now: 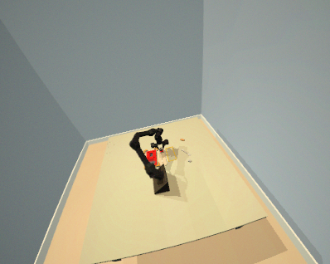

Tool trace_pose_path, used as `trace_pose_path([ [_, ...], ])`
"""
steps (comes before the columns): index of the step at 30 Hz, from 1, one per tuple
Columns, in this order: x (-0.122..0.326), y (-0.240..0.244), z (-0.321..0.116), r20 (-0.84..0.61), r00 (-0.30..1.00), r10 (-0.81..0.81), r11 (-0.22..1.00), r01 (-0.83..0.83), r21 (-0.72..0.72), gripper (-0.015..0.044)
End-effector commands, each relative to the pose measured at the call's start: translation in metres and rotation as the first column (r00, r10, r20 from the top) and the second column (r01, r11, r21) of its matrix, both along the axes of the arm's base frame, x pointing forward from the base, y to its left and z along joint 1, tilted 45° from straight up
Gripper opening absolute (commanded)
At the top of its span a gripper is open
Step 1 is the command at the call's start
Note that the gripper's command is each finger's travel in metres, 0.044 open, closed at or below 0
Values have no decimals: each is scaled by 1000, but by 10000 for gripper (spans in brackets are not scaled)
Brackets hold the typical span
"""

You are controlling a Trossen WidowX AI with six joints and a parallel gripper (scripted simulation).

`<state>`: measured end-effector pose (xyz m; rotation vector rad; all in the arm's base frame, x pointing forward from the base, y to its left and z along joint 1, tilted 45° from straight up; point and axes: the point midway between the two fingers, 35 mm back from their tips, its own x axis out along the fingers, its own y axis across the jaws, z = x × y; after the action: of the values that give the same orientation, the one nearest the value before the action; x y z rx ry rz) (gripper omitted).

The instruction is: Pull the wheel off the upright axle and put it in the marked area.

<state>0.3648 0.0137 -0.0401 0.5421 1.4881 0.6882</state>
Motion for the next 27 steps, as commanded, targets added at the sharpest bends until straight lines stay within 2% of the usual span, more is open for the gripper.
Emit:
trace_pose_path([
  [1,0,-12,8,3,1000,-22,1000,22,-4,0],
  [27,0,-18,14,4,1000,-25,1000,25,-3,0],
])
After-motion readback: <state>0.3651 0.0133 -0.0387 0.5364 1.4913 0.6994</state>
